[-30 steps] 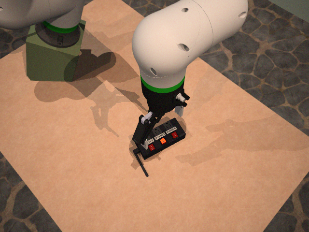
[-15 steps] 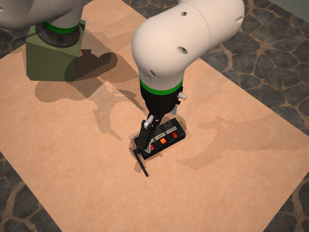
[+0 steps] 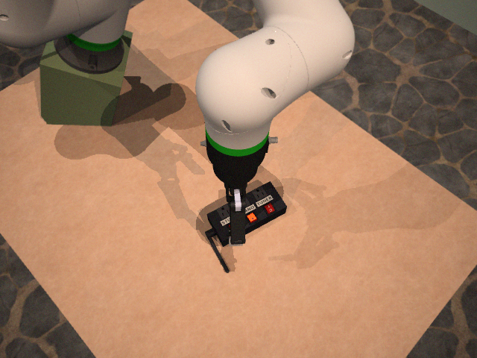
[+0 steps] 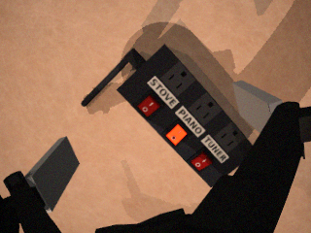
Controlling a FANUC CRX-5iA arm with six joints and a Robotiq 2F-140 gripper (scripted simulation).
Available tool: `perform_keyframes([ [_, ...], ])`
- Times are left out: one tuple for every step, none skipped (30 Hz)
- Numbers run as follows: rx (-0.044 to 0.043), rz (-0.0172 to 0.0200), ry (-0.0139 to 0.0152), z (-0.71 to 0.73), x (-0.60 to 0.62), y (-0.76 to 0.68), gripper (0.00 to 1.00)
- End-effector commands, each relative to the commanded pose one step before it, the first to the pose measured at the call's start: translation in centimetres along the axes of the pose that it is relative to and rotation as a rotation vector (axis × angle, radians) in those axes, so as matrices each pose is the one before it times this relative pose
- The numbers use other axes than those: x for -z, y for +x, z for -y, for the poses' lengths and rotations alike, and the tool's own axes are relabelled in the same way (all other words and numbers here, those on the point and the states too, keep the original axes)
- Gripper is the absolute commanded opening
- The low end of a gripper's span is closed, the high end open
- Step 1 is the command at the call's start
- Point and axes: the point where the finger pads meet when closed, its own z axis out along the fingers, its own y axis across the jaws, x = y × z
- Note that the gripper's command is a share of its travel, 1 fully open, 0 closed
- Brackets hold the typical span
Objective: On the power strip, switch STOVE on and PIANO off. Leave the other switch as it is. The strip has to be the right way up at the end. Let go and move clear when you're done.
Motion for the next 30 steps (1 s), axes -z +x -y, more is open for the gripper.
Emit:
perform_keyframes([
  [0.23311, 0.03513, -0.01126, 0.049, -0.456, 0.291, 1.0],
  [0.0, 0.0, 0.0, 0.0, 0.0, 0.0, 1.0],
  [0.12738, 0.01124, -0.00332, 0.0, 0.0, 0.0, 0.0],
  [0.03658, 0.00573, -0.00176, 0.0, 0.0, 0.0, 0.0],
  [0.03345, 0.00685, -0.00214, 0.0, 0.0, 0.0, 0.0],
  [0.0, 0.0, 0.0, 0.0, 0.0, 0.0, 0.0],
  [0.0, 0.0, 0.0, 0.0, 0.0, 0.0, 0.0],
  [0.0, 0.0, 0.0, 0.0, 0.0, 0.0, 0.0],
  [0.0, 0.0, 0.0, 0.0, 0.0, 0.0, 0.0],
  [0.0, 0.0, 0.0, 0.0, 0.0, 0.0, 0.0],
  [0.0, 0.0, 0.0, 0.0, 0.0, 0.0, 0.0],
  [0.0, 0.0, 0.0, 0.0, 0.0, 0.0, 0.0],
  [0.0, 0.0, 0.0, 0.0, 0.0, 0.0, 0.0],
  [0.0, 0.0, 0.0, 0.0, 0.0, 0.0, 0.0],
  [0.0, 0.0, 0.0, 0.0, 0.0, 0.0, 0.0],
  [0.0, 0.0, 0.0, 0.0, 0.0, 0.0, 0.0],
  [0.0, 0.0, 0.0, 0.0, 0.0, 0.0, 0.0],
  [0.0, 0.0, 0.0, 0.0, 0.0, 0.0, 0.0],
  [0.0, 0.0, 0.0, 0.0, 0.0, 0.0, 0.0],
  [0.0, 0.0, 0.0, 0.0, 0.0, 0.0, 0.0],
  [0.0, 0.0, 0.0, 0.0, 0.0, 0.0, 0.0],
  [0.0, 0.0, 0.0, 0.0, 0.0, 0.0, 0.0],
  [0.0, 0.0, 0.0, 0.0, 0.0, 0.0, 0.0],
  [0.0, 0.0, 0.0, 0.0, 0.0, 0.0, 0.0],
  [0.0, 0.0, 0.0, 0.0, 0.0, 0.0, 0.0],
  [0.0, 0.0, 0.0, 0.0, 0.0, 0.0, 0.0],
  [0.0, 0.0, 0.0, 0.0, 0.0, 0.0, 0.0],
  [0.0, 0.0, 0.0, 0.0, 0.0, 0.0, 0.0],
  [0.0, 0.0, 0.0, 0.0, 0.0, 0.0, 0.0],
  [0.0, 0.0, 0.0, 0.0, 0.0, 0.0, 0.0],
])
